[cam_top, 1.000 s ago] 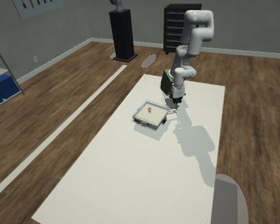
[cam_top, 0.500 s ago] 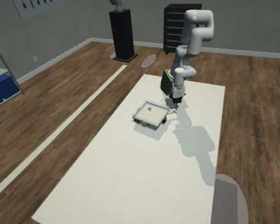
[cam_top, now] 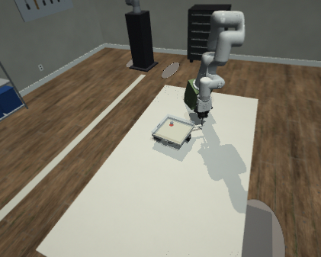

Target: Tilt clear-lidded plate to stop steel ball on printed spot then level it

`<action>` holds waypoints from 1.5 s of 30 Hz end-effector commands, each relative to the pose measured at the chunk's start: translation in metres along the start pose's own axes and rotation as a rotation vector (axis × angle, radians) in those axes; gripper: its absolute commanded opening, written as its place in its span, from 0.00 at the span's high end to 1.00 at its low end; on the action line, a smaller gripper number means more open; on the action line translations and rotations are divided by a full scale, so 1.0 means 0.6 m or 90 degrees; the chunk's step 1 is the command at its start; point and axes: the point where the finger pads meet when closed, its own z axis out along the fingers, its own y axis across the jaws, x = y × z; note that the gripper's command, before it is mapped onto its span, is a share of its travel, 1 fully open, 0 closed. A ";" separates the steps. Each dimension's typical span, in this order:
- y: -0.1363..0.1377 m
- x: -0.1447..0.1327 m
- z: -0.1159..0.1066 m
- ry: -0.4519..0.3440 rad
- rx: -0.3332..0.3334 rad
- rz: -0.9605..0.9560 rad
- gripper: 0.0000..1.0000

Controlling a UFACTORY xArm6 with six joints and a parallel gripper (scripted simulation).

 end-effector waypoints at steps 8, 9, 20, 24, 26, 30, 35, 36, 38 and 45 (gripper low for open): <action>0.000 -0.007 0.001 -0.002 0.001 0.000 1.00; 0.000 -0.007 0.002 -0.002 0.001 0.000 1.00; 0.000 -0.005 0.001 -0.002 0.001 0.000 1.00; -0.001 -0.003 0.000 -0.002 0.001 0.000 1.00; -0.001 -0.003 -0.001 -0.002 0.001 0.000 1.00; -0.001 -0.003 -0.001 -0.002 0.001 0.000 1.00; -0.001 -0.003 -0.001 -0.002 0.001 0.000 1.00; -0.001 -0.004 -0.001 -0.002 0.001 0.000 1.00; -0.001 -0.006 0.000 -0.002 0.001 0.000 1.00; 0.001 -0.009 0.003 -0.002 0.001 0.000 1.00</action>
